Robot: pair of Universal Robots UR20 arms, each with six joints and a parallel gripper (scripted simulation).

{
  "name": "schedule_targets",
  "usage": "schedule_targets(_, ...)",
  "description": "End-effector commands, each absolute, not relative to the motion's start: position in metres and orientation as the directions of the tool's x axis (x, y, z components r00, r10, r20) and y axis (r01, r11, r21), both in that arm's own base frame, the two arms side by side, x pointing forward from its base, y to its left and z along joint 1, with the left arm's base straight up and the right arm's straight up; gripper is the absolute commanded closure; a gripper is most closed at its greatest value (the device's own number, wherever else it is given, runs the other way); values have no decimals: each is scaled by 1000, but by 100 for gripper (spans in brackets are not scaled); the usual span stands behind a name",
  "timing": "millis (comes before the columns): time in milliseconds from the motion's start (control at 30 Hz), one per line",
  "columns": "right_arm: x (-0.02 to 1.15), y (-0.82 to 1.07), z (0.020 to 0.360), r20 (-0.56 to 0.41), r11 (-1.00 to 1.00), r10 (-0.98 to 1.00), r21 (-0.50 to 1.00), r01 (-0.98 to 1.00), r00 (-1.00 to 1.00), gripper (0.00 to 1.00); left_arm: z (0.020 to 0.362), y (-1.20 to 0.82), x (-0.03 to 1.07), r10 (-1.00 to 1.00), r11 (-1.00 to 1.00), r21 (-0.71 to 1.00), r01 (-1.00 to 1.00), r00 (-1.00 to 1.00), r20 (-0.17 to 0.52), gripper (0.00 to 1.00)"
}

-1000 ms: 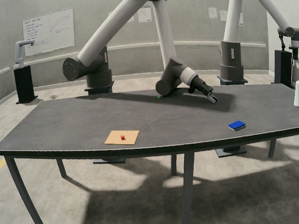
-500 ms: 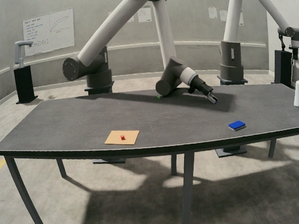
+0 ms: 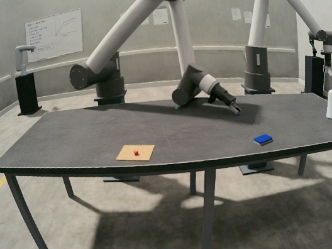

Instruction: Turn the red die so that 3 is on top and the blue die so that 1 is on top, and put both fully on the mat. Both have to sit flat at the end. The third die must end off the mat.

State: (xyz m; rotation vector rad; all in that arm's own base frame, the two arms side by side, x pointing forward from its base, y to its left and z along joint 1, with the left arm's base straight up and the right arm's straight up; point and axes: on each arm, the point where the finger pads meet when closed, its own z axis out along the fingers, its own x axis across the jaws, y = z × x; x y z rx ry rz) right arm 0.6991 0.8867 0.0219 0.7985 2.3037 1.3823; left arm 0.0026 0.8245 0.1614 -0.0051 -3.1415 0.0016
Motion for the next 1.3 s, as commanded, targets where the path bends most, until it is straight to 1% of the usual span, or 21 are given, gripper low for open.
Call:
schedule_targets(0, 693, 879, 28, 0, 369, 619, 883, 291, -785, 36, 162, 825, 3, 3, 1000, 0, 3, -1000, 0, 0)
schedule_targets(333, 677, 859, 42, 0, 369, 619, 883, 291, -785, 36, 162, 825, 3, 3, 1000, 0, 3, -1000, 0, 0)
schedule_targets(733, 675, 856, 48, 0, 369, 619, 883, 291, -785, 36, 162, 825, 3, 3, 1000, 0, 3, -1000, 0, 0)
schedule_targets(1100, 675, 856, 91, 0, 369, 619, 883, 291, -785, 36, 162, 825, 3, 3, 1000, 0, 3, -1000, 0, 0)
schedule_targets(1167, 675, 856, 91, 0, 369, 619, 883, 291, -785, 36, 162, 825, 3, 3, 1000, 0, 3, -1000, 0, 0)
schedule_targets(1267, 675, 856, 100, 0, 369, 619, 883, 291, -785, 36, 162, 825, 3, 3, 1000, 0, 3, -1000, 0, 0)
